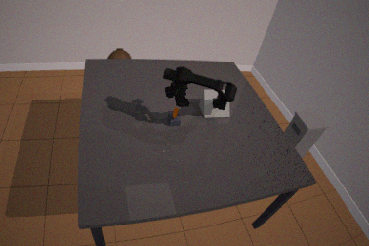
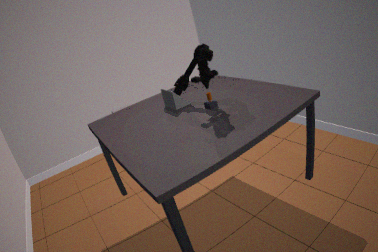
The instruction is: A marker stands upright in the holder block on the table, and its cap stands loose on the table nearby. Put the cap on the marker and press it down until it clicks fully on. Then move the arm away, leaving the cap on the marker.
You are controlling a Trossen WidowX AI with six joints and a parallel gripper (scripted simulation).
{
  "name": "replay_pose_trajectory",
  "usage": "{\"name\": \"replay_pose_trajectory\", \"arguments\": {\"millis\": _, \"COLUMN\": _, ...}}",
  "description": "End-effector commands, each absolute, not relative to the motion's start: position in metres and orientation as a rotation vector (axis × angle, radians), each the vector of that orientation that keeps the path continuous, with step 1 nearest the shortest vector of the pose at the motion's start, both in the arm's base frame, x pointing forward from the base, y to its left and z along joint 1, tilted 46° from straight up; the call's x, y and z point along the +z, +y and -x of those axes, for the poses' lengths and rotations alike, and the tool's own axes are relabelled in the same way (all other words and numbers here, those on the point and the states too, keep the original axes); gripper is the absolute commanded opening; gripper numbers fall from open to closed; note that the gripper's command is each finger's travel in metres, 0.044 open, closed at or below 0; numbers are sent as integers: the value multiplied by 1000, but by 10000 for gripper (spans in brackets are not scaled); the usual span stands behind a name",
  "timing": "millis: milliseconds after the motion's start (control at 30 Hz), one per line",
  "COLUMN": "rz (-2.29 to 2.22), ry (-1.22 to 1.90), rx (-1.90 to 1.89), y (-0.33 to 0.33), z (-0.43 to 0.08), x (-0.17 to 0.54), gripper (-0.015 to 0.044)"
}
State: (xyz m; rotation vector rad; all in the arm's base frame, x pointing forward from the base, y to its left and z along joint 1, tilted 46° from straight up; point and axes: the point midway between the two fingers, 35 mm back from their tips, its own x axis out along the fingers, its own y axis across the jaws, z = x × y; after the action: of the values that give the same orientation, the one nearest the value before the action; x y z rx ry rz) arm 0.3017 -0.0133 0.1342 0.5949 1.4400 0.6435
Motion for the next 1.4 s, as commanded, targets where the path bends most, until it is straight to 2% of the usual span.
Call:
{"name": "replay_pose_trajectory", "arguments": {"millis": 0, "rz": -606, "ry": 1442, "rx": 639, "y": -11, "z": -302, "x": 132, "gripper": 0}}
{"name": "replay_pose_trajectory", "arguments": {"millis": 1033, "rz": -598, "ry": 1433, "rx": 638, "y": 11, "z": -304, "x": 111, "gripper": 0}}
{"name": "replay_pose_trajectory", "arguments": {"millis": 1233, "rz": -633, "ry": 1383, "rx": 544, "y": -44, "z": -301, "x": 164, "gripper": 0}}
{"name": "replay_pose_trajectory", "arguments": {"millis": 1367, "rz": -638, "ry": 1376, "rx": 530, "y": -51, "z": -298, "x": 172, "gripper": 0}}
